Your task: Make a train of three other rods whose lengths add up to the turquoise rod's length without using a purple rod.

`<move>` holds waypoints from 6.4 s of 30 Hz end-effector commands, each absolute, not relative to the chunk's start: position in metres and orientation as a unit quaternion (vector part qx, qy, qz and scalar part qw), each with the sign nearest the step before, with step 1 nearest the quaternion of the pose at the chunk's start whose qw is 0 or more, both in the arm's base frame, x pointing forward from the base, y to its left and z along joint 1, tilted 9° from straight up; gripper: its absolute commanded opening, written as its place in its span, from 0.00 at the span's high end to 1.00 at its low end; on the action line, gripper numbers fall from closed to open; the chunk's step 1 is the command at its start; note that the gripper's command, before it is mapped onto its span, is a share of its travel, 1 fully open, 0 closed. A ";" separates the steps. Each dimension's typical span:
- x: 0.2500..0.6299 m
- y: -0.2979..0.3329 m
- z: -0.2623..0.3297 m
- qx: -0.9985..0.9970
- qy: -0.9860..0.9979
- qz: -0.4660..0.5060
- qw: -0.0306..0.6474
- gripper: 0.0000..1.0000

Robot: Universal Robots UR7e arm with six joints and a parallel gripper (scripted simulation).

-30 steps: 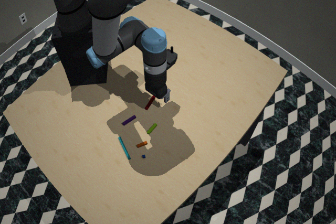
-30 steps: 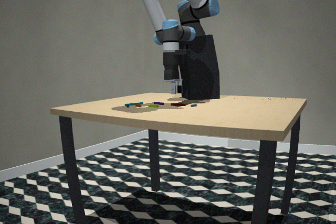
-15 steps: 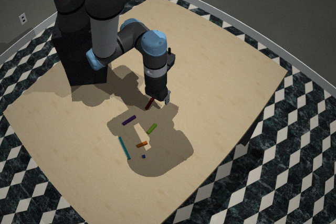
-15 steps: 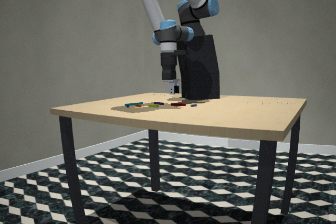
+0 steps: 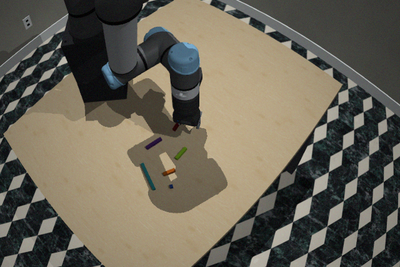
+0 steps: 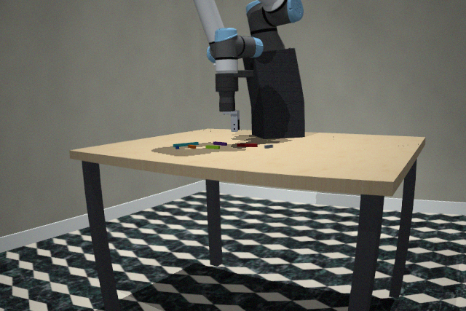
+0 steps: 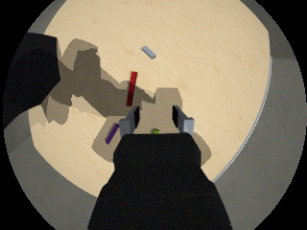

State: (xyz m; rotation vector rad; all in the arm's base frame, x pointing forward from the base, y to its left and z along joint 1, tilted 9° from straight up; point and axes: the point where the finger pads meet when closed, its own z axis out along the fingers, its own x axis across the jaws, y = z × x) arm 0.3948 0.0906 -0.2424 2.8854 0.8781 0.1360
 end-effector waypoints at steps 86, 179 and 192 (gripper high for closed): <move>0.501 -0.075 -0.203 0.254 0.964 -0.029 0.072 0.00; 0.507 -0.081 -0.242 0.237 0.968 -0.030 0.070 0.46; 0.509 -0.082 -0.253 0.237 0.969 -0.030 0.070 0.46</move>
